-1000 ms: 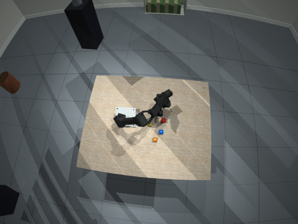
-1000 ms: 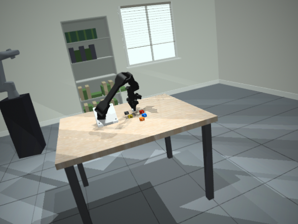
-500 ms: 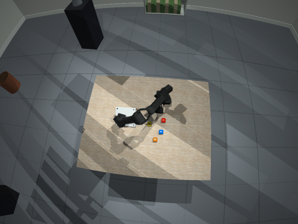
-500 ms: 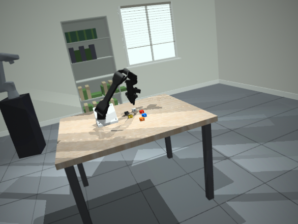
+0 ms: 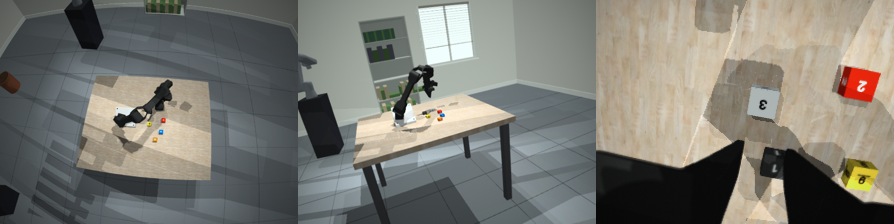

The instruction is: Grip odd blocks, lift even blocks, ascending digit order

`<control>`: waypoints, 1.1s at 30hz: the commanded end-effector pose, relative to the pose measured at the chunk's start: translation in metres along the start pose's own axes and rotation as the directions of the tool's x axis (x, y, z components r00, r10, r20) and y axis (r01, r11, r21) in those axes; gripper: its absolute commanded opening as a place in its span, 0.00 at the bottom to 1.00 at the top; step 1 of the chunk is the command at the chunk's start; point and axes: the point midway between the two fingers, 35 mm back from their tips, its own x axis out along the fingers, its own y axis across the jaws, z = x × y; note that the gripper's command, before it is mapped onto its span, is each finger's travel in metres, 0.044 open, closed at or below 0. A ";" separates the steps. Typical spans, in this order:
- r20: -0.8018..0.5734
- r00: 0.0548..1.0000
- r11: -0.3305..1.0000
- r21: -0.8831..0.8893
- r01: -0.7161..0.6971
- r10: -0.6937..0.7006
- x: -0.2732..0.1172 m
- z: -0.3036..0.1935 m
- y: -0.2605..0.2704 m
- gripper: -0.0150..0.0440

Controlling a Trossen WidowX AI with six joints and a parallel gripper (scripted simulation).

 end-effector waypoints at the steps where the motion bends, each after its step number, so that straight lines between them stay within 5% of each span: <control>1: -0.004 1.000 1.000 0.001 -0.007 0.007 -0.002 0.010 -0.028 0.46; 9: -0.004 1.000 1.000 0.001 0.006 -0.006 -0.001 0.031 -0.177 0.46; 17: -0.005 1.000 1.000 0.001 0.010 -0.010 0.000 0.030 -0.187 0.46; 27: -0.004 1.000 1.000 0.002 0.013 -0.013 0.081 0.030 -0.189 0.90; 33: -0.004 1.000 1.000 0.002 0.013 -0.013 0.086 0.030 -0.189 0.93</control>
